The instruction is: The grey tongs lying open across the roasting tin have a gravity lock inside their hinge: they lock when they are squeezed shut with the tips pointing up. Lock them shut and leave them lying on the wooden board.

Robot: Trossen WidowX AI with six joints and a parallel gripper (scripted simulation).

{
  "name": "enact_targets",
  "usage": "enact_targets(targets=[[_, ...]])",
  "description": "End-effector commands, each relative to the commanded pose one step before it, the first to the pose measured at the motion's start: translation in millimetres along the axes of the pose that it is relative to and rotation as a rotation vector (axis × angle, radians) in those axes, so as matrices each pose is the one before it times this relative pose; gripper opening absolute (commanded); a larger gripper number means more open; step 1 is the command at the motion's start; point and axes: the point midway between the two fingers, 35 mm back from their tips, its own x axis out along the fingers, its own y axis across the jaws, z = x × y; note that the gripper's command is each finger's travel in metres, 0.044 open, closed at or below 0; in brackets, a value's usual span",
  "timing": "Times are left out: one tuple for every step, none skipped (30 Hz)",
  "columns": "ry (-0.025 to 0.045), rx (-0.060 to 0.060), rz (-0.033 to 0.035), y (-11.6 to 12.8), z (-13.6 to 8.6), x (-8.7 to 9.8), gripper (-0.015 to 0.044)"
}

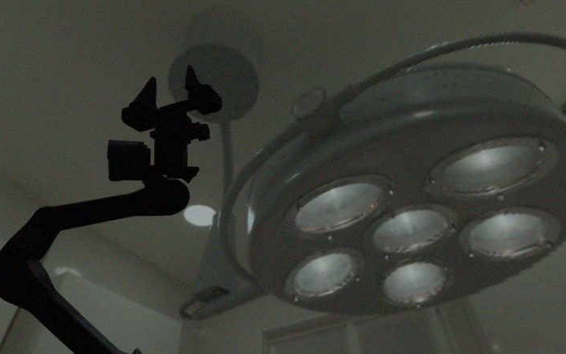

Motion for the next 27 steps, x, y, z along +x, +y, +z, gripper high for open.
enact_targets(targets=[[0.0,0.0,0.0,0.0,0.0,0.0,0.0426],[-0.00378,0.0091,0.00925,2.56,1.19,0.01,0.044],[-0.00567,0.0133,0.0167,4.84,1.9,-0.09,0.044],[-0.00863,0.0181,0.02319,6.76,2.65,-0.33,0.044],[-0.01799,0.0223,0.03369,11.69,6.7,-2.78,0.044],[-0.00964,0.0305,0.03231,8.93,3.2,0.06,0.044],[-0.01397,0.0346,0.03954,11.09,3.75,-0.25,0.044],[-0.01102,0.0413,0.04857,13.23,4.0,-0.2,0.044],[-0.00848,0.0502,0.05533,15.24,3.48,0.45,0.044],[0.00019,-0.0089,0.05774,16.75,0.65,-2.96,0.044],[-0.00286,0.0218,0.02904,8.17,1.15,0.26,0.044],[-0.0025,0.0319,0.03619,9.97,1.27,0.65,0.044],[-0.00134,0.0409,0.04634,12.76,1.23,0.91,0.044],[0.0027,0.0477,0.0556,15.49,0.18,0.99,0.044],[0.00531,0.0531,0.06124,16.9,-0.23,1.42,0.044],[0.01105,0.0526,0.06178,17.33,-1.65,1.36,0.044],[0.01361,0.0511,0.06071,16.79,-2.62,1.76,0.044],[0.00121,0.0167,0.05746,20.6,-4.98,-0.9,0.044],[0.01258,0.0356,0.03941,10.72,-2.66,1.53,0.044],[0.01812,0.0387,0.04814,13.06,-3.85,1.51,0.044],[0.02278,0.0488,0.05283,14.39,-5.0,2.28,0.044],[0.0285,0.0529,0.05628,15.33,-6.38,2.63,0.044],[0.03274,0.0534,0.05543,15.09,-7.44,2.85,0.044],[0.03632,0.0529,0.05325,14.48,-8.36,3.03,0.044],[0.04084,0.0538,0.05217,14.18,-9.46,3.28,0.044],[0.04328,0.0514,0.04805,13.02,-10.13,3.41,0.044],[0.04715,0.0526,0.04635,12.59,-10.99,3.62,0.044]])
